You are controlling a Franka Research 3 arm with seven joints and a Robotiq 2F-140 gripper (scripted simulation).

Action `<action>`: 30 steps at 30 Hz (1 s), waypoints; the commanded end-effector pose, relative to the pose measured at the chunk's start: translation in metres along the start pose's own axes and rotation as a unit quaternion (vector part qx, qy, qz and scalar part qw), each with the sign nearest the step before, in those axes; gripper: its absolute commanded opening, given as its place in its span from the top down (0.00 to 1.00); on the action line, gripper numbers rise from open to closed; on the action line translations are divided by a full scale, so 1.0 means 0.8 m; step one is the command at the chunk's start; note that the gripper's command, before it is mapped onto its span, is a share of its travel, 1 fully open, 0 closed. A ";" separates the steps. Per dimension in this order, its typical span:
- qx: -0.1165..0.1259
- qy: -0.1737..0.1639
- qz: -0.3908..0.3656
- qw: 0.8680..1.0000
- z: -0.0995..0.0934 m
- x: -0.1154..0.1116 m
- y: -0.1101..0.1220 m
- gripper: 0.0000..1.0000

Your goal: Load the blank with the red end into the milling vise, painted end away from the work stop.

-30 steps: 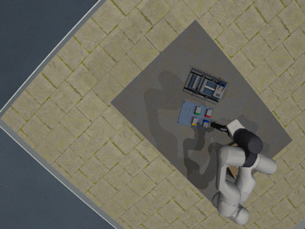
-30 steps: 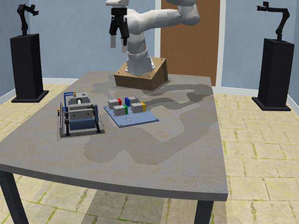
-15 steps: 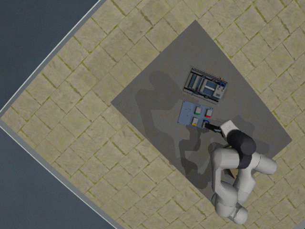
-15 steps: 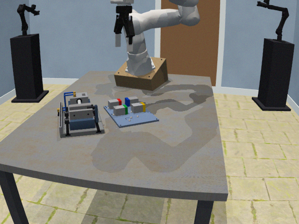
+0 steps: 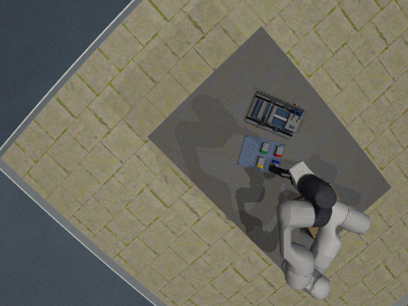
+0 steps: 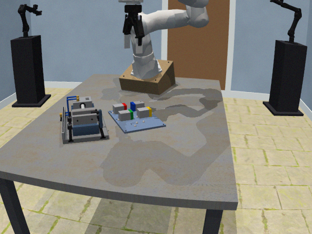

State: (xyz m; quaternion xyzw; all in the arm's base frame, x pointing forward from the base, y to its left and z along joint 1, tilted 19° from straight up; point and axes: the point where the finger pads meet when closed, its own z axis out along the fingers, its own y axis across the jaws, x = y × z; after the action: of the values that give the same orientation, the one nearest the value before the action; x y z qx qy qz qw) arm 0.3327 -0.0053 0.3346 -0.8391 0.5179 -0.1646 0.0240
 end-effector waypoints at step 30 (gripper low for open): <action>0.000 -0.003 0.013 1.000 0.004 -0.001 0.005 0.00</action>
State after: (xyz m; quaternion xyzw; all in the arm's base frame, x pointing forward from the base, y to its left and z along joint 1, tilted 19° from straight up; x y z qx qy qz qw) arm 0.3305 -0.0052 0.3300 -0.8333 0.5282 -0.1608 0.0286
